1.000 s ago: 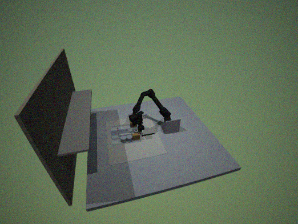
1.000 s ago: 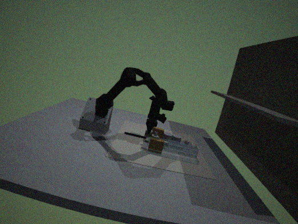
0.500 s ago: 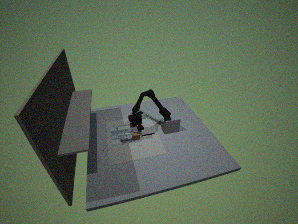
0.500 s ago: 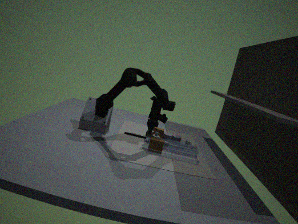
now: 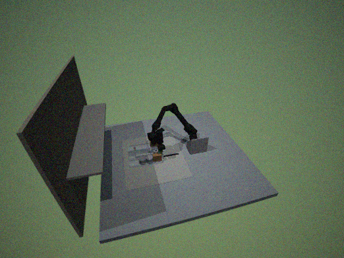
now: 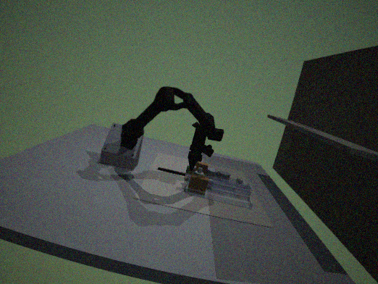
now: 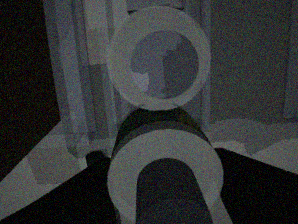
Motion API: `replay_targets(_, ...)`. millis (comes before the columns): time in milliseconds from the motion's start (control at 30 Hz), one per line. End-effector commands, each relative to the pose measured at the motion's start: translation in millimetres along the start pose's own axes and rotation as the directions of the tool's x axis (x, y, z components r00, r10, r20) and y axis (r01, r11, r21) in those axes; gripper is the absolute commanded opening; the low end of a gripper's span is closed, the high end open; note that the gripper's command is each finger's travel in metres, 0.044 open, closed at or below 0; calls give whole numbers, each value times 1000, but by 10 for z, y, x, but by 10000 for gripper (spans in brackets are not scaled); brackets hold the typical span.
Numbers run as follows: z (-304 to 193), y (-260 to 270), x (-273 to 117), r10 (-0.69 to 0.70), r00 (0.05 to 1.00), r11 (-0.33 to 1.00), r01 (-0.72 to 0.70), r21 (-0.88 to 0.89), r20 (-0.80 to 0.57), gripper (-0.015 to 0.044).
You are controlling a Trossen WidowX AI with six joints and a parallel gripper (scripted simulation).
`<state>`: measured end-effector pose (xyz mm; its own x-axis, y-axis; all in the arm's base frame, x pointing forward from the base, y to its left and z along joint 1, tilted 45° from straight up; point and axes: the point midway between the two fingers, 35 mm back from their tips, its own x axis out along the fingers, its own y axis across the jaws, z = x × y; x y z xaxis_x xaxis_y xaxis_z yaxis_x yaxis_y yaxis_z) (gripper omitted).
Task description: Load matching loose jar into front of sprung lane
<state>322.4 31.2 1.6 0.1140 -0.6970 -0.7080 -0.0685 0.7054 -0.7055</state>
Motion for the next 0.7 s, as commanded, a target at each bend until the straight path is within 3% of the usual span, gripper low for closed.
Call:
replay_targets(0,89,-14,-23,-3,1000,1000,2,13,20,0)
replay_targets(667,172,-25,-38,-3,1000,1000,3,13,20,0)
